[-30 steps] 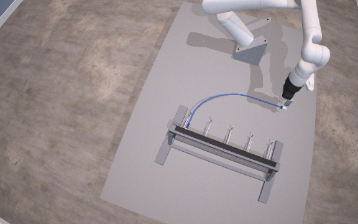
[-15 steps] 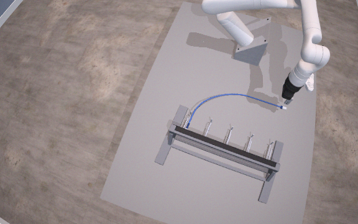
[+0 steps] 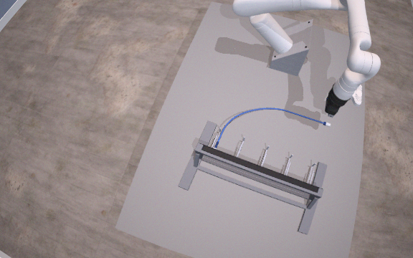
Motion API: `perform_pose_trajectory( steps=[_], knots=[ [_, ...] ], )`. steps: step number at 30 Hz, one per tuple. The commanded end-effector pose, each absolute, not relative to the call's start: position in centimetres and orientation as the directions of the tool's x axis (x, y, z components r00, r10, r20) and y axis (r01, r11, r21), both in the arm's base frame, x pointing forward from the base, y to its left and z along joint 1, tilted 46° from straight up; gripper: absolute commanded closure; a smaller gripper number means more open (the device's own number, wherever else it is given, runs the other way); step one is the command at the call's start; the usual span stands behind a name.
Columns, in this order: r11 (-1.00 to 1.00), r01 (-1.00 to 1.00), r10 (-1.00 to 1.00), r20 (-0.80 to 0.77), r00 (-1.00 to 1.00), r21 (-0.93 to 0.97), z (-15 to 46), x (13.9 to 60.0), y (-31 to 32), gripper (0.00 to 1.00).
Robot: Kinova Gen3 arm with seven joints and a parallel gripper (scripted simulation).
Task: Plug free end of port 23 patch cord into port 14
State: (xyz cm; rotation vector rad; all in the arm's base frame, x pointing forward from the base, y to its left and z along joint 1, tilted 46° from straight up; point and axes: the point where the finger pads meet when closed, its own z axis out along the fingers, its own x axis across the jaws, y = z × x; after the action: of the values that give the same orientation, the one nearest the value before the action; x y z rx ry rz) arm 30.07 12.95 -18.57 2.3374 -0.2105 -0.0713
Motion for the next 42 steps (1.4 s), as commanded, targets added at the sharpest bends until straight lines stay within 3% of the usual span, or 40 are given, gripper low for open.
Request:
perform_pose_trajectory(
  steps=[1, 28, 42],
  knots=[
    [-0.683, -0.121, -0.165, 0.008, 0.986, 0.721, -18.5, 30.2, 12.7, 1.0],
    [-0.688, -0.054, -0.097, -0.017, 0.995, 0.723, -18.0, 31.0, 12.7, 1.0],
    [-0.636, 0.256, 0.218, -0.149, 0.965, 0.728, -15.6, 35.0, 12.8, 1.0]
  ],
)
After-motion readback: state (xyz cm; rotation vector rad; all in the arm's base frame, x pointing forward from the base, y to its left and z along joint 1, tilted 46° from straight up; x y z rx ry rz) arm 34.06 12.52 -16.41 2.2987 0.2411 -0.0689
